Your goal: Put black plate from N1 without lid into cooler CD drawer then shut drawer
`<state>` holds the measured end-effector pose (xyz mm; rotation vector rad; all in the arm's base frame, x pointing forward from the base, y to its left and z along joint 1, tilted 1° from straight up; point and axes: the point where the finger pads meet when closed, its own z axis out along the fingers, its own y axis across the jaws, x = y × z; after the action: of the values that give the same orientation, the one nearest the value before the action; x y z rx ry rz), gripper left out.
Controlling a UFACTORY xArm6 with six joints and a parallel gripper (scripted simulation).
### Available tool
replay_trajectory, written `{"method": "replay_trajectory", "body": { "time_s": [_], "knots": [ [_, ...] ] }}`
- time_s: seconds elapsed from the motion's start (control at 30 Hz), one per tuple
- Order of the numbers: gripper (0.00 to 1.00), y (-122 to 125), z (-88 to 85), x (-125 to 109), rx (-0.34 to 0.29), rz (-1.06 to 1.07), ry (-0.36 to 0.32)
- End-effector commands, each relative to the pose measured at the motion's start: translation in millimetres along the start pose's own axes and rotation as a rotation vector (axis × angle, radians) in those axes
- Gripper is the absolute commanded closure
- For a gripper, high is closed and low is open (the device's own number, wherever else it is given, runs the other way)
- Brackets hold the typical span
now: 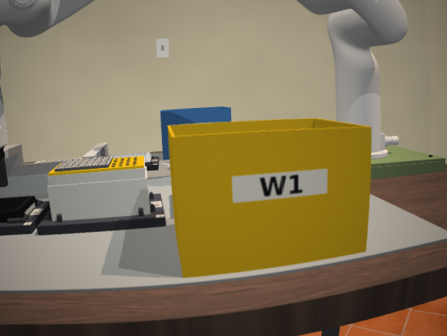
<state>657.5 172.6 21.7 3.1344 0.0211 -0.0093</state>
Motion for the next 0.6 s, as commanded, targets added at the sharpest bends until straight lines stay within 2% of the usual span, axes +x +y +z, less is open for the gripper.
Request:
{"method": "replay_trajectory", "body": {
  "time_s": [0.0,0.57],
  "knots": [
    [0.00,-0.4,-2.6,1.5,0.001,0.000,0.005],
    [0.00,-0.4,6.7,1.5,0.001,0.000,0.005]
  ]
}}
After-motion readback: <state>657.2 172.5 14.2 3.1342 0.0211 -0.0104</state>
